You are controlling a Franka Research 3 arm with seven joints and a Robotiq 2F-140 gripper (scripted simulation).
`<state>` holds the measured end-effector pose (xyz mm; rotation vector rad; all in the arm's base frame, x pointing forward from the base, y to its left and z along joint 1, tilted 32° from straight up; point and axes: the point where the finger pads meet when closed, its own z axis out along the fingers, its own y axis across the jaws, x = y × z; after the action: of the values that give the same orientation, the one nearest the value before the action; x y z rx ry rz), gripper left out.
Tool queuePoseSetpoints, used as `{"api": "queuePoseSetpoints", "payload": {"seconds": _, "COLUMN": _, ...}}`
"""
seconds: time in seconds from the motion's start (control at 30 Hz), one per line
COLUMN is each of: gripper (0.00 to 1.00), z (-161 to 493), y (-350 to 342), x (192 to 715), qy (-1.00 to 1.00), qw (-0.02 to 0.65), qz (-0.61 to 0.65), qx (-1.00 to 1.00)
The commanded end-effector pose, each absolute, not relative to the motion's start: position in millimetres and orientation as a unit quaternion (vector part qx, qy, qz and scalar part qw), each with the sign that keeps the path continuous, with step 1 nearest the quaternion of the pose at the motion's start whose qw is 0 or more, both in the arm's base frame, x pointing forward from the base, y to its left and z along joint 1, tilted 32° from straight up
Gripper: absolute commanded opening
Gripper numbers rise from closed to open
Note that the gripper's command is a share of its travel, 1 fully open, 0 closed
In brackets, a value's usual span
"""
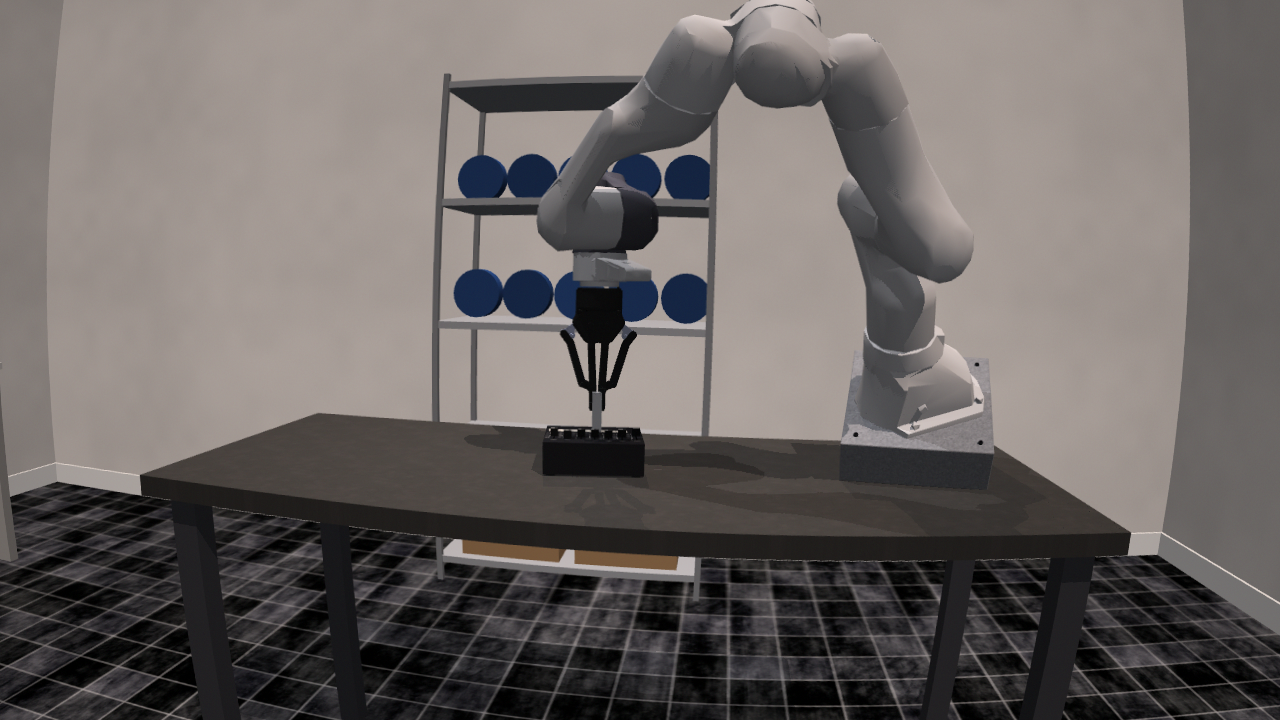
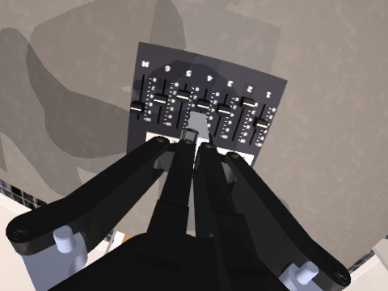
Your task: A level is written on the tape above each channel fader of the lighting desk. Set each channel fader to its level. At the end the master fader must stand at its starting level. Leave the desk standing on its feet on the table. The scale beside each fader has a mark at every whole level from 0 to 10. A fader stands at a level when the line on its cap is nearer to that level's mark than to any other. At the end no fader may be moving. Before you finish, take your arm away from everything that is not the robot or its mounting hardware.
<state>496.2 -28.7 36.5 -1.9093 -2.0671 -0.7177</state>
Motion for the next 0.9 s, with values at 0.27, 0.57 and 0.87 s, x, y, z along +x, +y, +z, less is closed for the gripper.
{"api": "queuePoseSetpoints", "payload": {"seconds": 0.27, "gripper": 0.00, "z": 38, "y": -26, "x": 498, "qy": -0.708, "qw": 0.115, "qz": -0.246, "qx": -0.652}}
{"api": "queuePoseSetpoints", "payload": {"seconds": 0.57, "gripper": 0.00, "z": 40, "y": -23, "x": 497, "qy": -0.708, "qw": 0.115, "qz": -0.246, "qx": -0.652}}
{"api": "queuePoseSetpoints", "payload": {"seconds": 0.87, "gripper": 0.00, "z": 43, "y": -18, "x": 497, "qy": -0.708, "qw": 0.115, "qz": -0.246, "qx": -0.652}}
